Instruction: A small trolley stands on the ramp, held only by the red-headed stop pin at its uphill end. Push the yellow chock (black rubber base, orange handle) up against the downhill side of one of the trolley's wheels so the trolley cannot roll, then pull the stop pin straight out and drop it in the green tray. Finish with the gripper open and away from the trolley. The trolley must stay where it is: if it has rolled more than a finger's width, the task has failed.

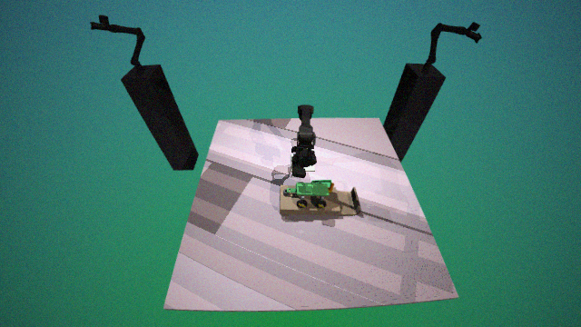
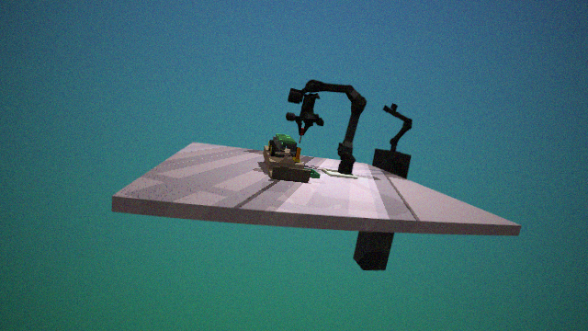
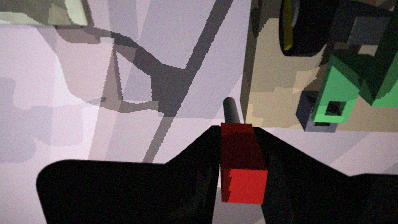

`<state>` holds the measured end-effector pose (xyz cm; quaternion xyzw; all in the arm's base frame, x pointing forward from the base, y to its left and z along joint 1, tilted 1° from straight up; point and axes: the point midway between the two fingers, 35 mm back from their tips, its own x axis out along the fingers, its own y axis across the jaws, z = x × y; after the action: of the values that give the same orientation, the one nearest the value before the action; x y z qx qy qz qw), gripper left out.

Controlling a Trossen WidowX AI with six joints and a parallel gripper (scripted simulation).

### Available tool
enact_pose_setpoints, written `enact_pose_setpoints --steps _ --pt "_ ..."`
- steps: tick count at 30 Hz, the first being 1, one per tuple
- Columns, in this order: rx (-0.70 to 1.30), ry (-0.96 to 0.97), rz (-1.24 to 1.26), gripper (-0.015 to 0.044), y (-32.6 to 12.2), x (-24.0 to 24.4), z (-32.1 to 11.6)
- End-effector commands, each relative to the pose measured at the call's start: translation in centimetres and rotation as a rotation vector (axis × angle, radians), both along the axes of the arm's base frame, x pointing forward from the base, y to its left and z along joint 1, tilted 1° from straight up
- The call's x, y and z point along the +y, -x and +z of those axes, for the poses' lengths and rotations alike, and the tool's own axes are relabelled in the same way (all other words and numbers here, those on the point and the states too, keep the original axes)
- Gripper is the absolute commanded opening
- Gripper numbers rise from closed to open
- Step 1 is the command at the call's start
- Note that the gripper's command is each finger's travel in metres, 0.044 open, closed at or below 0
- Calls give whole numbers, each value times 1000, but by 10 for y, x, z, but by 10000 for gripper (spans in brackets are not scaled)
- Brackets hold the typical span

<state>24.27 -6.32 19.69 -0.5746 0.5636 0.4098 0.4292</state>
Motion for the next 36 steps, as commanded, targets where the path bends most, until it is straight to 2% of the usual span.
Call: enact_pose_setpoints --steps 1,36 --pt "11 3 -1 0 1 15 -4" --pt "12 -10 -1 0 5 150 -30"
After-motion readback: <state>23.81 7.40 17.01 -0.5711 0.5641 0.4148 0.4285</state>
